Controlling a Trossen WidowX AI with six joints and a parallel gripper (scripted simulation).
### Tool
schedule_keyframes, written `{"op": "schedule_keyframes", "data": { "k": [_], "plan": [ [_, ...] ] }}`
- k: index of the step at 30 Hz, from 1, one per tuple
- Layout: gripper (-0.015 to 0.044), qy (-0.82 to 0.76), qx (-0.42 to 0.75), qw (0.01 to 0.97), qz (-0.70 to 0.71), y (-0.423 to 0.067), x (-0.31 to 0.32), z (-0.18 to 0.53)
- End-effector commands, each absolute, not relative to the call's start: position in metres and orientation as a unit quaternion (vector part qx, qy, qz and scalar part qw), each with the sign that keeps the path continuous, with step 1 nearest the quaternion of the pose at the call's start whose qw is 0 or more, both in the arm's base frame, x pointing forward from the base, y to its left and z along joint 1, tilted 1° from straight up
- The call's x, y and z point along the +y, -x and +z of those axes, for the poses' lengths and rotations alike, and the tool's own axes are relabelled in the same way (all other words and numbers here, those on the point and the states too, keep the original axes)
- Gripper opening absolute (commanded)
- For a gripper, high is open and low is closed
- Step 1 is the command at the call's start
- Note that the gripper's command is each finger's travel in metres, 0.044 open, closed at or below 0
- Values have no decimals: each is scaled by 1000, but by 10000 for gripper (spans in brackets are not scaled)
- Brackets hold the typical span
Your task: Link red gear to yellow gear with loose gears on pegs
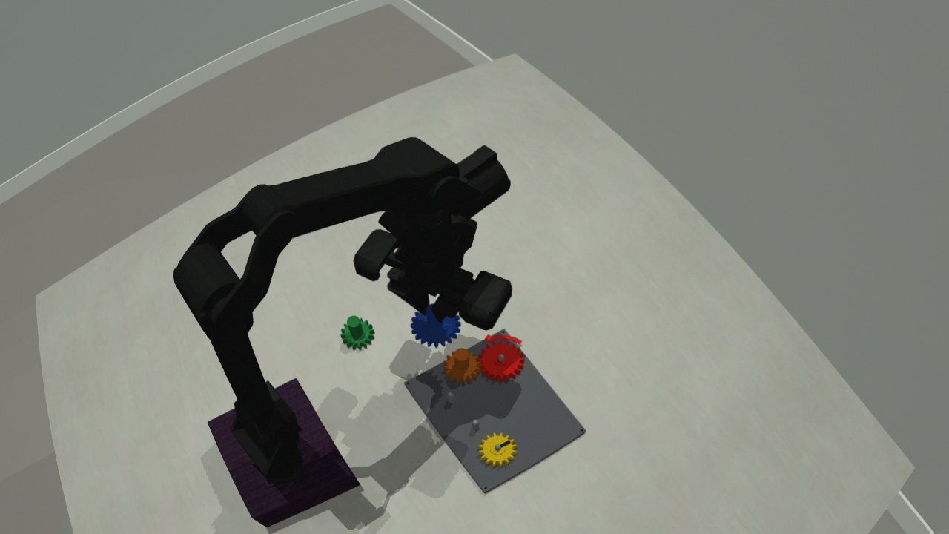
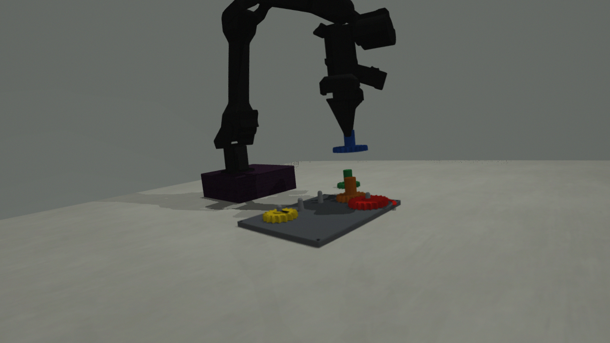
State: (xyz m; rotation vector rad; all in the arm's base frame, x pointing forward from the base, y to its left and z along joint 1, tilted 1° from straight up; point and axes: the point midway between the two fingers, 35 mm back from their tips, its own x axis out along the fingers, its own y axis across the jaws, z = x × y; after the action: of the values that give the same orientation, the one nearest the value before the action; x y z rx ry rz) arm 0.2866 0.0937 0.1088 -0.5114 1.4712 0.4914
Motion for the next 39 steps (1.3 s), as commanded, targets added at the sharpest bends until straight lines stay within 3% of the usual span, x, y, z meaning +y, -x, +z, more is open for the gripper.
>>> {"op": "schedule_keyframes", "data": {
  "k": [1,39],
  "plan": [
    [0,228,654,687,221,-286,87,107],
    [0,230,654,686,219,-272,22,74]
  ]
}}
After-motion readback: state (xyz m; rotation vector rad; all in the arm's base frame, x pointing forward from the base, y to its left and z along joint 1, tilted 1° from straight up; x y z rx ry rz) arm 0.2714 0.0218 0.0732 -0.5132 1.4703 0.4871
